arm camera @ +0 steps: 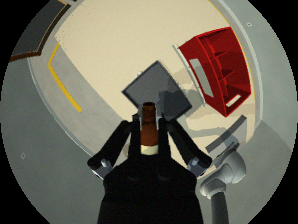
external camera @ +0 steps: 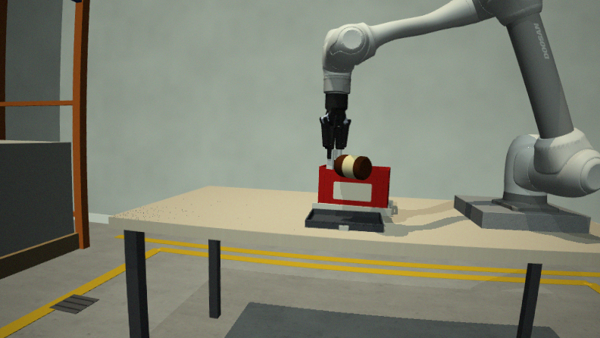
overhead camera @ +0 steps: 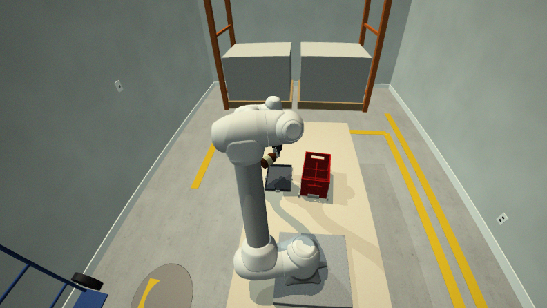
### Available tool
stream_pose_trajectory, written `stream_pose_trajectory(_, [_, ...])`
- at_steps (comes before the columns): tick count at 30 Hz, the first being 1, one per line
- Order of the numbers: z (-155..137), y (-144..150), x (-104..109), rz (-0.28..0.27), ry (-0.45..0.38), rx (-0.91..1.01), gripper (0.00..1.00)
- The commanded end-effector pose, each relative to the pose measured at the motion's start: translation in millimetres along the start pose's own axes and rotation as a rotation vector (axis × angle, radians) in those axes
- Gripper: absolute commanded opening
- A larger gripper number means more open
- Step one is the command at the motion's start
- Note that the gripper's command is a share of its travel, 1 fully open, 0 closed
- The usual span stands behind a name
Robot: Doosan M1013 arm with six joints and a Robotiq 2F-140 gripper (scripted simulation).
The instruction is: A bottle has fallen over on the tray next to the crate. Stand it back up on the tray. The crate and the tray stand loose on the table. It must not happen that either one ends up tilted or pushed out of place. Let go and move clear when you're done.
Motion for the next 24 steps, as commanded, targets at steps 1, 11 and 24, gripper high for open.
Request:
stream_pose_trajectory(1, [0.0, 0.0, 0.2, 0.000, 0.000, 0.000, 0.10])
stream_pose_trajectory(11, [0.0, 0.0, 0.2, 0.000, 0.000, -0.022, 0.10])
stream_pose_trajectory(24, [0.0, 0.0, 0.2, 0.000, 0.000, -0.095, 0.10])
Point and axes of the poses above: the point where the finger pads meet when closed, its own x axis back along the fingers, its own y axis across the jaws, z = x × y, the point moved 4 cm from there along x, back along the fingers, and after that the axes turned 9 degrees about -x, right-handed, at the moved point
